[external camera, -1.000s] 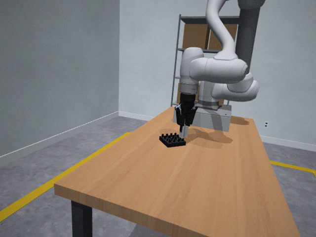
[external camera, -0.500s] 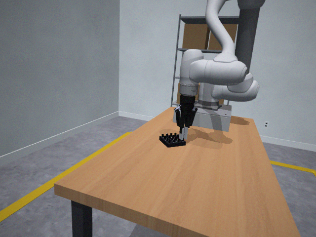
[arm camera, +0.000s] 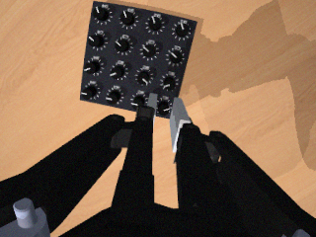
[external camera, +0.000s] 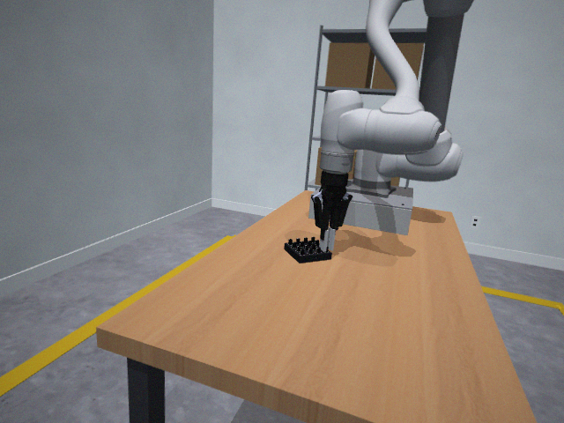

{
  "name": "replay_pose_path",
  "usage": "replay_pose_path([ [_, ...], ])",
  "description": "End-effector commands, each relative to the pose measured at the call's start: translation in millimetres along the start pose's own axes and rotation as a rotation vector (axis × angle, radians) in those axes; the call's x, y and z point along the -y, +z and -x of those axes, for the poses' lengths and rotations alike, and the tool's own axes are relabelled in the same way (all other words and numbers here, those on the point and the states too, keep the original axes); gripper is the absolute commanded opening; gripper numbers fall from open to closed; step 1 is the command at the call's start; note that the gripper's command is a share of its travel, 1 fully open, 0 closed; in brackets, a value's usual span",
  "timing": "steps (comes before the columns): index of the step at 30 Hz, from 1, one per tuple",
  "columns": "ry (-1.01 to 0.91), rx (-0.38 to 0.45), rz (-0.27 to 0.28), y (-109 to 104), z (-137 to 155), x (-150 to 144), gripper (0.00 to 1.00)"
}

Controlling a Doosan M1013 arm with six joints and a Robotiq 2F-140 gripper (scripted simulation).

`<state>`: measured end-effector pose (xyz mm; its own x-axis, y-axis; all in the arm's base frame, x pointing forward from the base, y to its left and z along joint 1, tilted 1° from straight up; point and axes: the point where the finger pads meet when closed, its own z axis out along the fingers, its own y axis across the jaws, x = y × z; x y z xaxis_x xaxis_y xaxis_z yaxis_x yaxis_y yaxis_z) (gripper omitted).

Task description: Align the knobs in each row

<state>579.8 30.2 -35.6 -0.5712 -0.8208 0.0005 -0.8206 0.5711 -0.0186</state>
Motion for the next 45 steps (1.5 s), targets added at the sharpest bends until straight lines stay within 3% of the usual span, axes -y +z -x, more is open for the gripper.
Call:
replay_pose_path([
  [1, 0.0, 0.0, 0.0, -0.1, 0.1, 0.0, 0.12],
  [32, 0.0, 0.0, 0.0, -0.1, 0.1, 0.0, 0.12],
  [33, 0.0, 0.0, 0.0, -0.1, 0.1, 0.0, 0.05],
  [45, 0.0, 0.0, 0.0, -0.1, 0.1, 0.0, 0.05],
])
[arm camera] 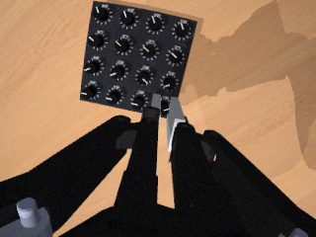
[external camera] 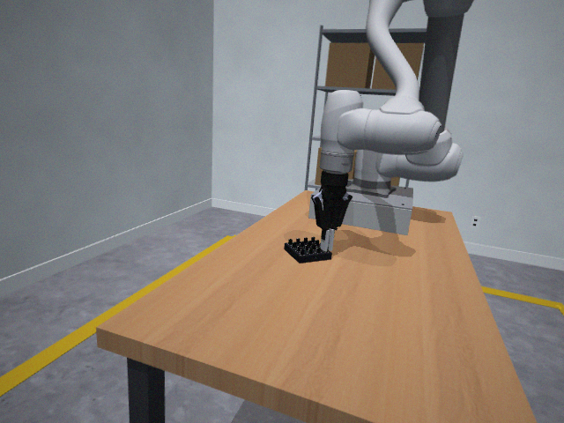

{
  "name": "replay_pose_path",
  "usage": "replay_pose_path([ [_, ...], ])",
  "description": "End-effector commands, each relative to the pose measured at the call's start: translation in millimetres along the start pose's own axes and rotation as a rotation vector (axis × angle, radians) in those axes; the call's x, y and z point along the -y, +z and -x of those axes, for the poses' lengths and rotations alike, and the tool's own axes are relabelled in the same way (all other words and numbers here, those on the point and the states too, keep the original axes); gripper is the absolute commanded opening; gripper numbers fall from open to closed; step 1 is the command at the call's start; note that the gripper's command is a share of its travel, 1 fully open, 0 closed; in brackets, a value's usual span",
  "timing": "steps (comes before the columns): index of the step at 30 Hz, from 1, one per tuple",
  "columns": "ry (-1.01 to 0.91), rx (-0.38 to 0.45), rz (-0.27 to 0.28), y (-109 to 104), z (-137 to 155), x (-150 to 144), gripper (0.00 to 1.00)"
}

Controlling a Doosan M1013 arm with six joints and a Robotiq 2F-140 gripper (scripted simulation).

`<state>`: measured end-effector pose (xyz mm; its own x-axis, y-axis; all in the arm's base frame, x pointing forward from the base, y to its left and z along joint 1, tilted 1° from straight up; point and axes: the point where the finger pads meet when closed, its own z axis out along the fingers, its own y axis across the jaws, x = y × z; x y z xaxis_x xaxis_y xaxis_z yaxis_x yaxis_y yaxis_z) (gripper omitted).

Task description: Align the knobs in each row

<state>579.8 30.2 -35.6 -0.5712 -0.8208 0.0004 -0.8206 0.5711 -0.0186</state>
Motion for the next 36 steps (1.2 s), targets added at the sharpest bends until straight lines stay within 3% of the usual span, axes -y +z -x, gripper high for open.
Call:
replay_pose_path([
  [1, 0.0, 0.0, 0.0, -0.1, 0.0, 0.0, 0.05],
  [36, 0.036, 0.0, 0.0, -0.1, 0.0, 0.0, 0.05],
])
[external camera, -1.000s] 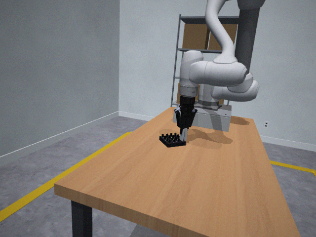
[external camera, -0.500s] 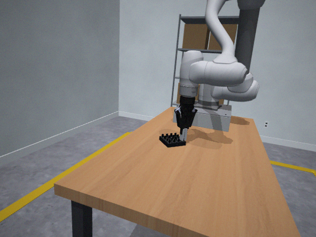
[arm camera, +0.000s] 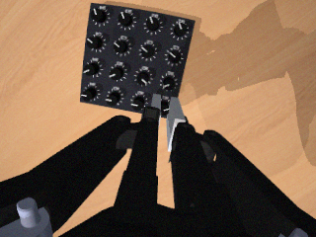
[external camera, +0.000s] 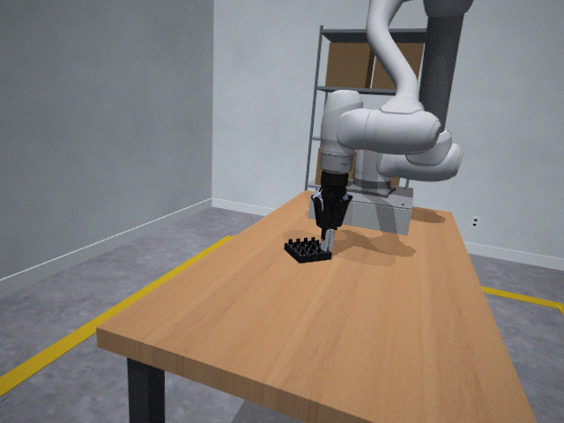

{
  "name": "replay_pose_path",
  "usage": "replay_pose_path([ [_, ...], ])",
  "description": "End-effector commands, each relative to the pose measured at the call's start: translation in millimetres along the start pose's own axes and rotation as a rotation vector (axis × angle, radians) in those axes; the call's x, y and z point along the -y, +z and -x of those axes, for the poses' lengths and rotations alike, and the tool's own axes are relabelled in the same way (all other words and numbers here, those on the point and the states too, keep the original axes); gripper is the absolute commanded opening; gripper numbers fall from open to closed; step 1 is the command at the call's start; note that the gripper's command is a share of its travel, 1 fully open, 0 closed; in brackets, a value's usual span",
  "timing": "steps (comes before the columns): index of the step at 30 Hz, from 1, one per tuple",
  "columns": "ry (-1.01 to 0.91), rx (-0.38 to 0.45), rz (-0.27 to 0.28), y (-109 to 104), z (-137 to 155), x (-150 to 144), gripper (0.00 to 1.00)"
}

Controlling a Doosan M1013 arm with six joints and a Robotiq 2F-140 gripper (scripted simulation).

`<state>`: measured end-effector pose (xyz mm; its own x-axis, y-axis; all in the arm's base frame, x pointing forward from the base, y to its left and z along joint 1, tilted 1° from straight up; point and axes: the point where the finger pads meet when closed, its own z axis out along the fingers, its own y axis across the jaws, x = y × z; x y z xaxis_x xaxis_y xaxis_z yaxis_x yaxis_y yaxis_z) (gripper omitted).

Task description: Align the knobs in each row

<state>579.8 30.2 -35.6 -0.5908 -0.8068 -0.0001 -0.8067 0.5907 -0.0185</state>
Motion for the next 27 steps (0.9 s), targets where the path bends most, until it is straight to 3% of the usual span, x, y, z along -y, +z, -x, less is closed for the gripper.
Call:
replay_pose_path([
  [1, 0.018, 0.0, 0.0, -0.1, 0.0, 0.0, 0.05],
  [27, 0.338, 0.0, 0.0, -0.1, 0.0, 0.0, 0.05],
])
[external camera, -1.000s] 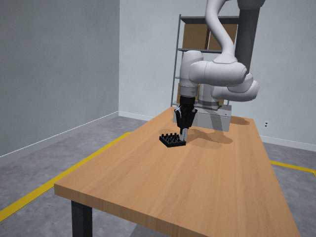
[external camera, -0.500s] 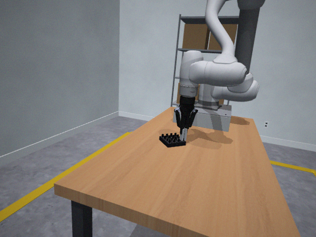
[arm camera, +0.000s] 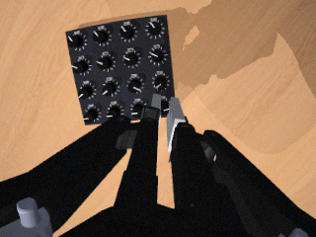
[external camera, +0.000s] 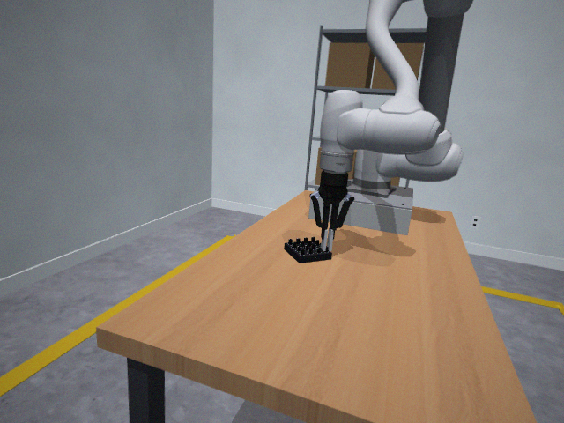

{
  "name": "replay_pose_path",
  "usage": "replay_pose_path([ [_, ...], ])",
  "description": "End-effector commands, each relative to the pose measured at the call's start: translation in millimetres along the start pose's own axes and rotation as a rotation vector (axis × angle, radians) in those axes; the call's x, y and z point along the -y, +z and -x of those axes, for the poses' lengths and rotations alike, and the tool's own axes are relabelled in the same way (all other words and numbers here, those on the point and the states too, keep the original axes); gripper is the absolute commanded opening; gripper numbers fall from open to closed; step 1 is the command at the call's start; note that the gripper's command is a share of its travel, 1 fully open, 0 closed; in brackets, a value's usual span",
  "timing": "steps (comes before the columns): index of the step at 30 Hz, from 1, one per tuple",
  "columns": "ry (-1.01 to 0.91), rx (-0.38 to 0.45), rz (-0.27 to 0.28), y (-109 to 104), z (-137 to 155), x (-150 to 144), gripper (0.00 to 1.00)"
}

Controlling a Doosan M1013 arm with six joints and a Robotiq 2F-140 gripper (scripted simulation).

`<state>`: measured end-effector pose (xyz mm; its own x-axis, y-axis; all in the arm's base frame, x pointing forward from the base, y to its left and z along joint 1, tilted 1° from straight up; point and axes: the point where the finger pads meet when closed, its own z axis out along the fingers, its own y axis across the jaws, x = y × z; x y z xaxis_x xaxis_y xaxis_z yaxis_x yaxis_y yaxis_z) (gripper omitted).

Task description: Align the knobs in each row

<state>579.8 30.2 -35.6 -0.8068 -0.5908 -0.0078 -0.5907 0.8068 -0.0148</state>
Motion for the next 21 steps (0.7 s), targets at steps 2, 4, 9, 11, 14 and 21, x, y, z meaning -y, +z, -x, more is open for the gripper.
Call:
replay_pose_path([
  [2, 0.076, -0.002, -0.003, -0.1, 0.1, -0.1, 0.05],
  [4, 0.123, -0.002, -0.003, -0.1, 0.1, -0.1, 0.05],
  [9, 0.246, -0.002, -0.003, -0.1, 0.1, -0.1, 0.05],
  [11, 0.298, -0.002, -0.003, -0.1, 0.1, -0.1, 0.05],
  [14, 0.377, -0.001, -0.003, -0.1, 0.1, -0.1, 0.05],
  [21, 0.512, -0.001, -0.003, -0.1, 0.1, -0.1, 0.05],
])
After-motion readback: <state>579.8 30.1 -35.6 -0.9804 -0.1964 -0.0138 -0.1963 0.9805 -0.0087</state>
